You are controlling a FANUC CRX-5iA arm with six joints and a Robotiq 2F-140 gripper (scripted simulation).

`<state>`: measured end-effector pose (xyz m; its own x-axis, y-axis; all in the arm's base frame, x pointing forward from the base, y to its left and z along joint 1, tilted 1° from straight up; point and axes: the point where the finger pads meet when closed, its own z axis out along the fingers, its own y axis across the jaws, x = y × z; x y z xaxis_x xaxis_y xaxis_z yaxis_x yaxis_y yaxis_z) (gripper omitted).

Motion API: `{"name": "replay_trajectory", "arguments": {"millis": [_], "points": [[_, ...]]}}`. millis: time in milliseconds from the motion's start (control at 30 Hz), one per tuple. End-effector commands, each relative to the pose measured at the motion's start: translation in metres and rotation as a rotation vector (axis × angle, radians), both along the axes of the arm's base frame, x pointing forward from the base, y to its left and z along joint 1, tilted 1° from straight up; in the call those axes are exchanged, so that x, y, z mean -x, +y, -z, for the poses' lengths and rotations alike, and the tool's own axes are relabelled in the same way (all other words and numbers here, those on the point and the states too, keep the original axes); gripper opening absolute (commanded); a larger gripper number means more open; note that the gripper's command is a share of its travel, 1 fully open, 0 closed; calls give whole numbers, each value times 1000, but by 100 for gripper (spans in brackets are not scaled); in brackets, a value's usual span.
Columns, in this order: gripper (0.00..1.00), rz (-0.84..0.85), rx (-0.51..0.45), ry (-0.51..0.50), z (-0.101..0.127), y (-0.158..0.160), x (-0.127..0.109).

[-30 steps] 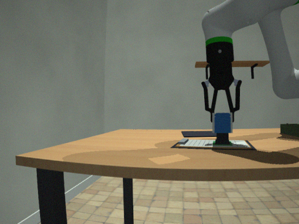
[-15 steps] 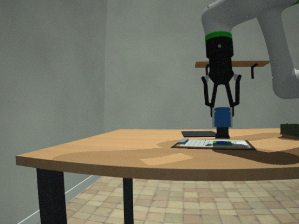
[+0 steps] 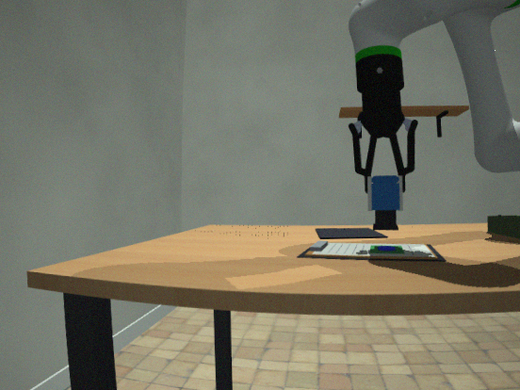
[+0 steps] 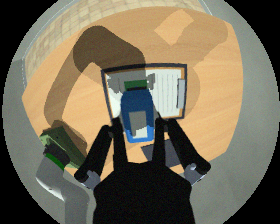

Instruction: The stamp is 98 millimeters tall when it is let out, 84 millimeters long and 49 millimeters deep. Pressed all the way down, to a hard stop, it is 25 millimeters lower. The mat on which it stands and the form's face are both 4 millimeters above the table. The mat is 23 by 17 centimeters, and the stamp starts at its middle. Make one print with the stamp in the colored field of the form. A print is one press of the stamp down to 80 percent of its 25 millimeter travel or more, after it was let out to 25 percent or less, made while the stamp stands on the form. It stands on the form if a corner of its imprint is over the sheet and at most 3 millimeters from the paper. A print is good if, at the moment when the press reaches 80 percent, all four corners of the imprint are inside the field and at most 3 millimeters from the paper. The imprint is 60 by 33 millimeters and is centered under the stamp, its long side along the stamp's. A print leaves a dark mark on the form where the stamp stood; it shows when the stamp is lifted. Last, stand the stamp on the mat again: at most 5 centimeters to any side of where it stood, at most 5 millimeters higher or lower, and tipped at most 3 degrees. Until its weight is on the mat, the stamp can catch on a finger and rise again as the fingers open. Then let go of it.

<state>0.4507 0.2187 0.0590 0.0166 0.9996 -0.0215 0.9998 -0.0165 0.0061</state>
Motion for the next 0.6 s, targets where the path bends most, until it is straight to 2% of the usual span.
{"name": "replay_trajectory", "arguments": {"millis": [0,100,200,267,300,433,567], "points": [[20,-43,0,1,-1,-22,-15],[20,-143,0,3,-2,-77,-45],[20,-272,1,5,-3,-112,-54],[20,-272,1,5,-3,-112,-54],[20,-314,1,6,-4,-147,-65],[20,-435,2,9,-5,-192,-70],[20,-462,3,9,-6,-241,-79]]}}
